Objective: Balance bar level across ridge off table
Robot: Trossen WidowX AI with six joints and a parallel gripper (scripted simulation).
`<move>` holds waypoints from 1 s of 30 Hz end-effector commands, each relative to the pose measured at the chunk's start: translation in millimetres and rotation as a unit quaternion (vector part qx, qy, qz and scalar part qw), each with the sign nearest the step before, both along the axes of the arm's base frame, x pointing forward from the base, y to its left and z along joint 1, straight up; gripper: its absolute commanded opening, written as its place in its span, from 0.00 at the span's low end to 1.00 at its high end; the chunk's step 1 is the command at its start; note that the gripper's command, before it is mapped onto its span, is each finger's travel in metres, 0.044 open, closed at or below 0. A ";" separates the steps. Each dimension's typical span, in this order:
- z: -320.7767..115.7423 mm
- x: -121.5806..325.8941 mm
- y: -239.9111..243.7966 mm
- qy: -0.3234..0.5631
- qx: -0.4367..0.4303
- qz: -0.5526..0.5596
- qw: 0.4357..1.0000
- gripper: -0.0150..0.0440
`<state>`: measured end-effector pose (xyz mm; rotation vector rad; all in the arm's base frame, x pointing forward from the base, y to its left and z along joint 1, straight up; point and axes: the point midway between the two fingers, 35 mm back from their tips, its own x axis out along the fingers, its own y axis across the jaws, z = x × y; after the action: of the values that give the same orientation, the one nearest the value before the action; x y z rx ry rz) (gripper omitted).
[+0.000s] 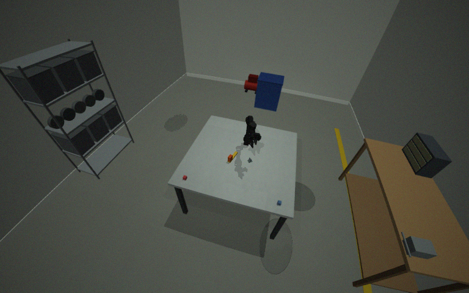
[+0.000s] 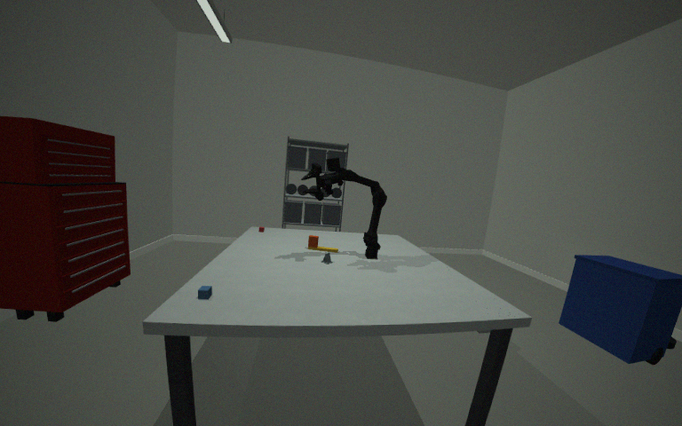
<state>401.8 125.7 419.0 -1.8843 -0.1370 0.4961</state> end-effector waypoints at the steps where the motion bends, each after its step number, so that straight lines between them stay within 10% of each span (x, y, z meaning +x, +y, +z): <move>1: -31.6 9.0 -24.0 0.041 -0.067 -0.014 0.997 0.79; 30: -204.6 -60.6 -192.4 0.386 -0.368 0.112 0.838 0.79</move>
<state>355.0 -52.8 228.6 -2.2648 0.4338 1.4808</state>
